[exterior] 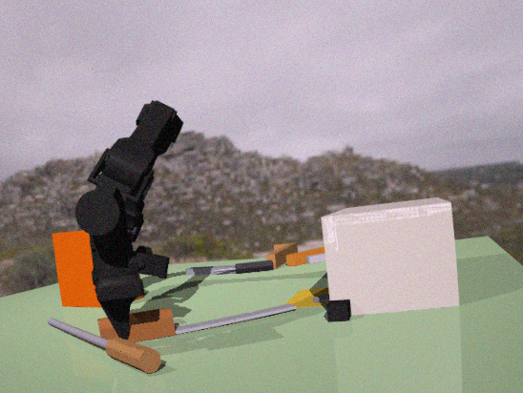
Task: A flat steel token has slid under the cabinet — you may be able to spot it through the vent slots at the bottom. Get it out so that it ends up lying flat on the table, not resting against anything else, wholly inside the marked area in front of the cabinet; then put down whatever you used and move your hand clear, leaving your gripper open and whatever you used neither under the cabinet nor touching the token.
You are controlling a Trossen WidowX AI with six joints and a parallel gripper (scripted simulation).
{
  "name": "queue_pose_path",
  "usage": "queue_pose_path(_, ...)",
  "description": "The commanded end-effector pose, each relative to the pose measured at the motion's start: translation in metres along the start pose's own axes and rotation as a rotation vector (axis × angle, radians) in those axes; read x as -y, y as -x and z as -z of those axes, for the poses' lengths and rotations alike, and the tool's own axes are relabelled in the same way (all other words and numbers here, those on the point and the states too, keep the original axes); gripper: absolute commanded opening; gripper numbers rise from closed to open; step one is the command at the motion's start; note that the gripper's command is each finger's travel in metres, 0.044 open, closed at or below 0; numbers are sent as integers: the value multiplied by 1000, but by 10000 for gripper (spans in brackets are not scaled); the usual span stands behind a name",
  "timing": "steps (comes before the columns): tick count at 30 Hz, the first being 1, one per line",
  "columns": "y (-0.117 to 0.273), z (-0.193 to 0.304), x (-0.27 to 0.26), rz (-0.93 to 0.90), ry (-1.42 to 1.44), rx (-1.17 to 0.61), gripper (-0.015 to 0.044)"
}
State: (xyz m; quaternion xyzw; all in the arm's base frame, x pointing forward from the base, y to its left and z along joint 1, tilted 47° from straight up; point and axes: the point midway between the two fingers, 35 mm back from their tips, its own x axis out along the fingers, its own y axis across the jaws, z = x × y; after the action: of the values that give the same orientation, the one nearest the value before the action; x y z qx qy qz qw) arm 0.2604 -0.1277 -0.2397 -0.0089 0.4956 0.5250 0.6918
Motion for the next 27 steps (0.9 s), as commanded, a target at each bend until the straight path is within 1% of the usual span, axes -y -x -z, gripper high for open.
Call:
queue_pose_path(1,3,3,5,11,5,6,0)
queue_pose_path(27,3,14,19,13,6,6,0)
